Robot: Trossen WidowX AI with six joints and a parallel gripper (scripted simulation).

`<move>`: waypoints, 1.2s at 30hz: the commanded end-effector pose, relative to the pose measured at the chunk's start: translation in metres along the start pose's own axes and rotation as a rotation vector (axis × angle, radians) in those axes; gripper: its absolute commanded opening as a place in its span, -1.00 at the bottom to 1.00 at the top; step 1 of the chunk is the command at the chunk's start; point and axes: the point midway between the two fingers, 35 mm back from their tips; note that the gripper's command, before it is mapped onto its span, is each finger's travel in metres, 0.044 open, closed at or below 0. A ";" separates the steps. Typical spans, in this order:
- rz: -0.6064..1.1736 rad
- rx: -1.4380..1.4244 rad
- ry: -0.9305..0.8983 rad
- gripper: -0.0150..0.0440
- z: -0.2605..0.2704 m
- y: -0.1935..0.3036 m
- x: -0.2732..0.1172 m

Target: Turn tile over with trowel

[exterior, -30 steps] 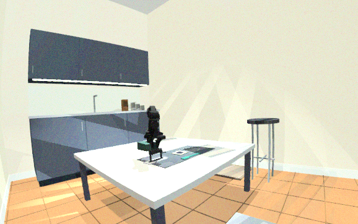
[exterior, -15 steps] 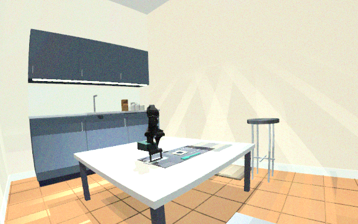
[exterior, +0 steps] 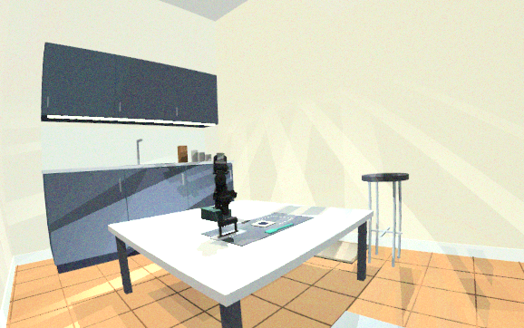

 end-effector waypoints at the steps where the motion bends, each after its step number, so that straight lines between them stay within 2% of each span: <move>1: -0.024 0.158 0.031 0.53 0.002 0.004 0.005; 36: -0.314 1.280 0.171 0.53 0.017 0.014 0.019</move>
Point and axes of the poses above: the point midway between the two fingers, 35 mm back from their tips, its own x axis out along the fingers, its own z axis across the jaws, y = z × x, and after that the axes turned 2 degrees about -x, right-handed
